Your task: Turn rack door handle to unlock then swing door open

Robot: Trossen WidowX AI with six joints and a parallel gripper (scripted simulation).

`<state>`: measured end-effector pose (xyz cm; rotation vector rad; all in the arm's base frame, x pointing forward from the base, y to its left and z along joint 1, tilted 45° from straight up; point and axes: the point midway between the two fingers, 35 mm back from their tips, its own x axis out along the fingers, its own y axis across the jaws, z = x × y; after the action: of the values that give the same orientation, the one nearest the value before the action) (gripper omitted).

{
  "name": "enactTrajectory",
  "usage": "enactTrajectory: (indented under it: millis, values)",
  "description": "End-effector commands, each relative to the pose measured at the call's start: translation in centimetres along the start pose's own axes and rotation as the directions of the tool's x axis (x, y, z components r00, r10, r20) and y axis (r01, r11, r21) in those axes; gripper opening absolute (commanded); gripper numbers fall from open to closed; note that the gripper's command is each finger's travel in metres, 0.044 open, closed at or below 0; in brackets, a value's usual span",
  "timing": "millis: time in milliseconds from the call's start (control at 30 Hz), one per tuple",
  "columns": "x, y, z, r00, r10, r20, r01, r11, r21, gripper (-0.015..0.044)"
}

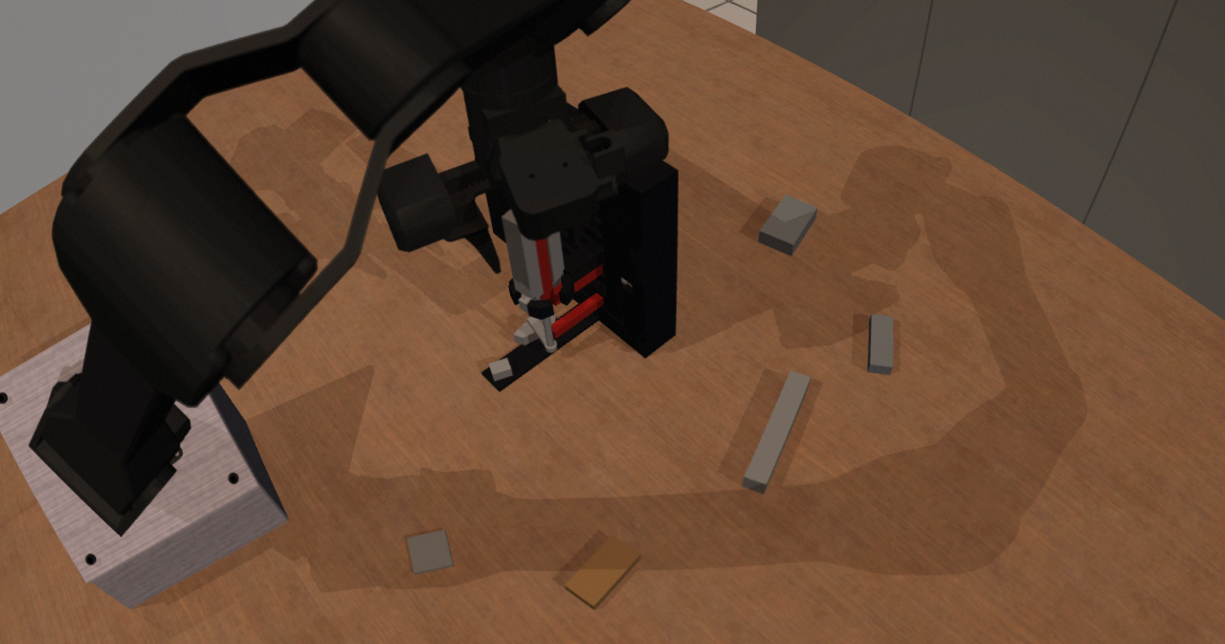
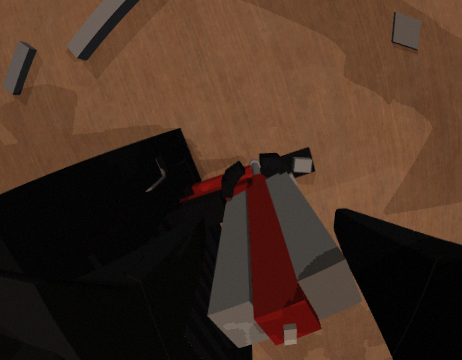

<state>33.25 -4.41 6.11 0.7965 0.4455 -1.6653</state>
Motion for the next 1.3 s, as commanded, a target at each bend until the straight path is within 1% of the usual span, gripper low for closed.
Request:
enactTrajectory:
  millis: [0, 133, 300, 467, 667, 833, 967, 1100, 1267]
  values:
    - [-0.01, 0.06, -0.08, 1.0, 0.003, -0.003, -0.003, 0.988, -0.152, 0.0292]
    - [-0.01, 0.05, -0.09, 1.0, 0.003, -0.003, -0.004, 0.939, -0.344, 0.0292]
    - [-0.01, 0.05, -0.09, 1.0, 0.003, -0.003, -0.004, 0.826, -0.564, 0.0292]
    - [-0.01, 0.05, -0.09, 1.0, 0.003, -0.003, -0.004, 0.663, -0.749, 0.0292]
    - [-0.01, 0.06, -0.08, 1.0, 0.003, -0.003, -0.004, 0.414, -0.91, 0.0292]
    - [-0.01, 0.06, -0.08, 1.0, 0.003, -0.003, -0.004, 0.179, -0.984, 0.0292]
    - [-0.01, 0.06, -0.08, 1.0, 0.003, -0.003, -0.003, -0.019, -1.0, 0.0292]
    - [-0.01, 0.06, -0.08, 1.0, 0.003, -0.003, -0.002, -0.215, -0.977, 0.0292]
    - [-0.01, 0.06, -0.07, 1.0, 0.003, -0.003, -0.001, -0.448, -0.894, 0.0292]
